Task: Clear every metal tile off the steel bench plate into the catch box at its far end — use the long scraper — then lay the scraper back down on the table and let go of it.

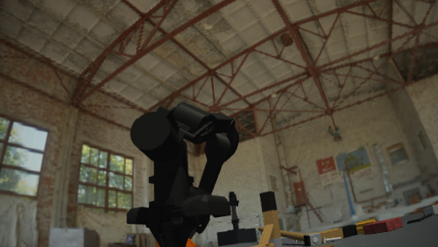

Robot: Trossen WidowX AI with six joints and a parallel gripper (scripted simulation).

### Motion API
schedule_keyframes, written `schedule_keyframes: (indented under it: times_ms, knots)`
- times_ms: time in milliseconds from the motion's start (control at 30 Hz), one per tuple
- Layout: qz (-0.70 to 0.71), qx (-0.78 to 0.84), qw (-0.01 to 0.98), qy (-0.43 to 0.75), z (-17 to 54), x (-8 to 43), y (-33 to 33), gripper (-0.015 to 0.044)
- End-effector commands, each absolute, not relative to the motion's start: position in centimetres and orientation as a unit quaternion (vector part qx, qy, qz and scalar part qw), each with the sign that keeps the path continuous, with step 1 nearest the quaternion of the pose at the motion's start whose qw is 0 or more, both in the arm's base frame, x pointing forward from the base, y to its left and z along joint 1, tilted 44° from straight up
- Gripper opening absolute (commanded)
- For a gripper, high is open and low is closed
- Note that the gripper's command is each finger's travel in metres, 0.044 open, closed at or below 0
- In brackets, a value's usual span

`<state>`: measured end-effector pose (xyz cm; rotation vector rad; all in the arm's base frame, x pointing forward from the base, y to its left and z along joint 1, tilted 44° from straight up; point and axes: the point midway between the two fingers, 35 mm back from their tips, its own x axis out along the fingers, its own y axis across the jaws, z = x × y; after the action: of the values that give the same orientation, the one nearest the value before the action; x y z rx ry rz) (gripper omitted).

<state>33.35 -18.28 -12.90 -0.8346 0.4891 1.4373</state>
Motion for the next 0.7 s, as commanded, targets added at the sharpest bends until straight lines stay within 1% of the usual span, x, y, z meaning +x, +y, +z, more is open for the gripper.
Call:
schedule_keyframes:
  times_ms: [0, 667]
  knots:
    - [0.630, -0.367, 0.650, 0.214, -12.8, 33.8, -18.3, 0.0000]
    - [0.630, -0.371, 0.649, 0.212, -12.5, 35.8, -18.4, 0.0000]
